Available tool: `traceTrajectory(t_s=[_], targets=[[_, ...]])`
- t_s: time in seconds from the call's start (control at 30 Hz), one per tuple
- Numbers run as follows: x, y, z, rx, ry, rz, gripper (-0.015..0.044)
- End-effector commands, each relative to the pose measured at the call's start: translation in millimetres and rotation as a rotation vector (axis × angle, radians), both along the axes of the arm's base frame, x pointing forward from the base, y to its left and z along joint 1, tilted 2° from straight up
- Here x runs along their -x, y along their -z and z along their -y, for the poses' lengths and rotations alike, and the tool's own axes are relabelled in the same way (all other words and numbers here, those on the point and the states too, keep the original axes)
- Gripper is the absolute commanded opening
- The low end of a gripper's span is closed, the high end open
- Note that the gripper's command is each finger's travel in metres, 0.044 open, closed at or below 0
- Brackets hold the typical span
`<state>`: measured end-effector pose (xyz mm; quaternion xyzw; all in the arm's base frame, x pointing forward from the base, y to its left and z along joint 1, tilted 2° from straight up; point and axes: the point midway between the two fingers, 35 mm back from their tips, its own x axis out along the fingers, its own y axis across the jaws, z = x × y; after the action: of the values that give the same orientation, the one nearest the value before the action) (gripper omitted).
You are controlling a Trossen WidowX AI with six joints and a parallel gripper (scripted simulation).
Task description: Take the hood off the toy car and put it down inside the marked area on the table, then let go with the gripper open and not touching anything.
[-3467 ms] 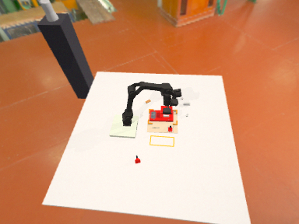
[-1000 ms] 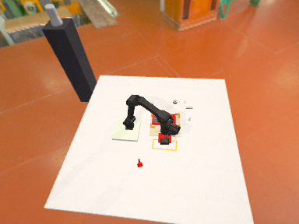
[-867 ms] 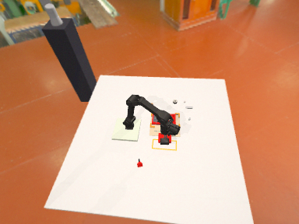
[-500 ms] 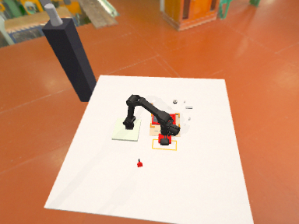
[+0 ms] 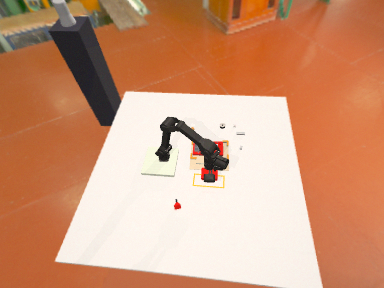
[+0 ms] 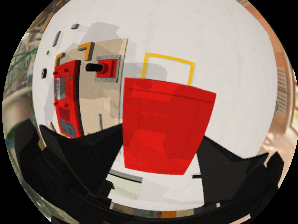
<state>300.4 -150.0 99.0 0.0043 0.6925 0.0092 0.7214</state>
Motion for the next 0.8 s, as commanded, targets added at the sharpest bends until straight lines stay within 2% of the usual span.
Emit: traceTrajectory(t_s=[0.0, 0.77], targets=[[0, 6, -1, -0.006, -0.003, -0.009, 0.0], [0, 22, -1, -0.006, -0.003, -0.009, 0.0]])
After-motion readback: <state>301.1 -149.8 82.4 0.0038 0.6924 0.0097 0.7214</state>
